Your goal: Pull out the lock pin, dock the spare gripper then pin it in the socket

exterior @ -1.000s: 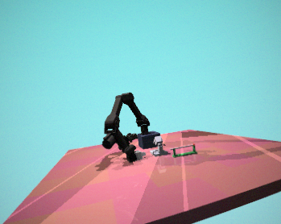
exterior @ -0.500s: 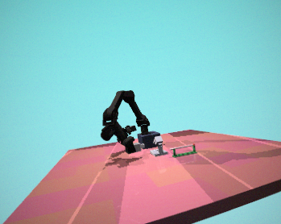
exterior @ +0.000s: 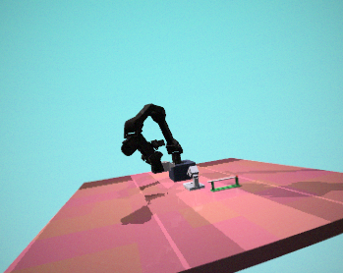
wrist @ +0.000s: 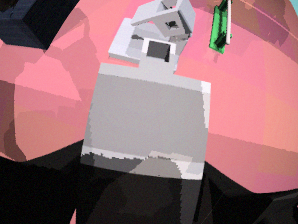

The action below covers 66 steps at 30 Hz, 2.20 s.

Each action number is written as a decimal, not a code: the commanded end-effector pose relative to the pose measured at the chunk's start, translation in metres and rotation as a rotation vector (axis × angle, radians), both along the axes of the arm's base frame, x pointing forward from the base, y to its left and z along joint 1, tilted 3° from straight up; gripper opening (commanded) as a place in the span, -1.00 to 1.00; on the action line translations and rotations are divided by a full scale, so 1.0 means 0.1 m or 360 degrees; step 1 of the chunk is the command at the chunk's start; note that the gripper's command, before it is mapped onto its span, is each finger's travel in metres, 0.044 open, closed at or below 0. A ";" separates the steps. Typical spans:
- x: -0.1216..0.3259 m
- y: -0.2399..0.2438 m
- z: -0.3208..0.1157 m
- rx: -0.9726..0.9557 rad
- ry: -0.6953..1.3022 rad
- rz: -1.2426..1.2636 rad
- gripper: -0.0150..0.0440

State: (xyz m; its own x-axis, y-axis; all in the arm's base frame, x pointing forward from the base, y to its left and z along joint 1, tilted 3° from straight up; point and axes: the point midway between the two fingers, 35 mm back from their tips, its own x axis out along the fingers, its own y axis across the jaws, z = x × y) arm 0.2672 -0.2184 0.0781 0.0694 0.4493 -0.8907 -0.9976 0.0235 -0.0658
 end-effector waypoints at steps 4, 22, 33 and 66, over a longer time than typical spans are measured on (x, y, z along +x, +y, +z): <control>0.00 0.01 0.00 0.0002 0.0007 -0.0001 -0.49; -0.04 0.57 -0.11 -0.0175 0.0512 -0.0096 -0.49; -0.13 0.88 -0.14 -0.0395 0.0782 -0.0169 -0.49; -0.46 1.49 -0.11 -0.1346 0.1070 -0.0480 -0.49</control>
